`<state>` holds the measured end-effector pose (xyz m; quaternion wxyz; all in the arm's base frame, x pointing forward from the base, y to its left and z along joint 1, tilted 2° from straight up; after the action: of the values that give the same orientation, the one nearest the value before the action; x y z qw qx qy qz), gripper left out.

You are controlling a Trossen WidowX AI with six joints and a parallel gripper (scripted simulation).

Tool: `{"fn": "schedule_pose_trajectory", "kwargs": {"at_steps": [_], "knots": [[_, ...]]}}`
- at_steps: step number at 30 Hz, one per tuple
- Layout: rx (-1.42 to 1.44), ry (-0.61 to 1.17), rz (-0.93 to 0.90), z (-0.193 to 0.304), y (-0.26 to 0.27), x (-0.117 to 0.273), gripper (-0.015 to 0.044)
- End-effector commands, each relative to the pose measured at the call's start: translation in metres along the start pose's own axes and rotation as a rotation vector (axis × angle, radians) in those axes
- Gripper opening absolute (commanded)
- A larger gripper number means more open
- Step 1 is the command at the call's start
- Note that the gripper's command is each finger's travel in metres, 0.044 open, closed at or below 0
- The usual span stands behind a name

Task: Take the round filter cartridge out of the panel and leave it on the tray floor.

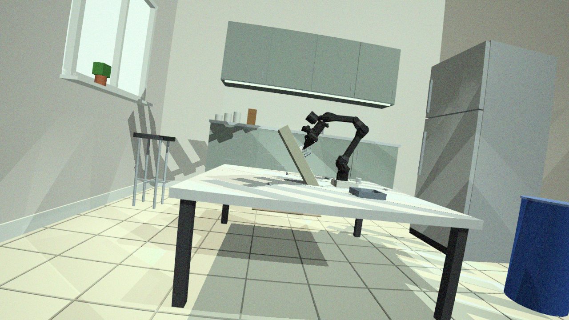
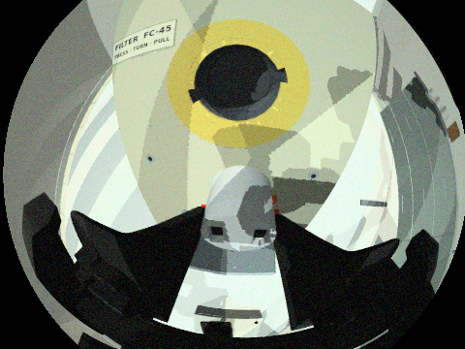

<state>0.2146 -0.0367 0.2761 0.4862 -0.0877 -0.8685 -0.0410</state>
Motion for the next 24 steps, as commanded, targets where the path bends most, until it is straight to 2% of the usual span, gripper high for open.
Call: {"fn": "schedule_pose_trajectory", "kwargs": {"at_steps": [1, 18, 24], "knots": [[-0.002, -0.004, 0.001, -0.005, 0.0, 0.011, 0.0], [-0.002, 0.0, 0.001, -0.009, 0.001, 0.088, 0.0], [-0.004, 0.006, -0.001, -0.01, 0.009, 0.087, 0.0]]}}
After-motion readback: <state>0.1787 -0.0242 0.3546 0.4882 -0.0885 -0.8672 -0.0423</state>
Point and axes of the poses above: the point midway between the two fingers, 35 mm back from their tips, its own x axis back along the fingers, its own y axis across the jaws, z = x × y, the point moved 8 cm from there along x, back along the fingers, and after that the axes turned 2 degrees about -x, right-handed, at the moved point
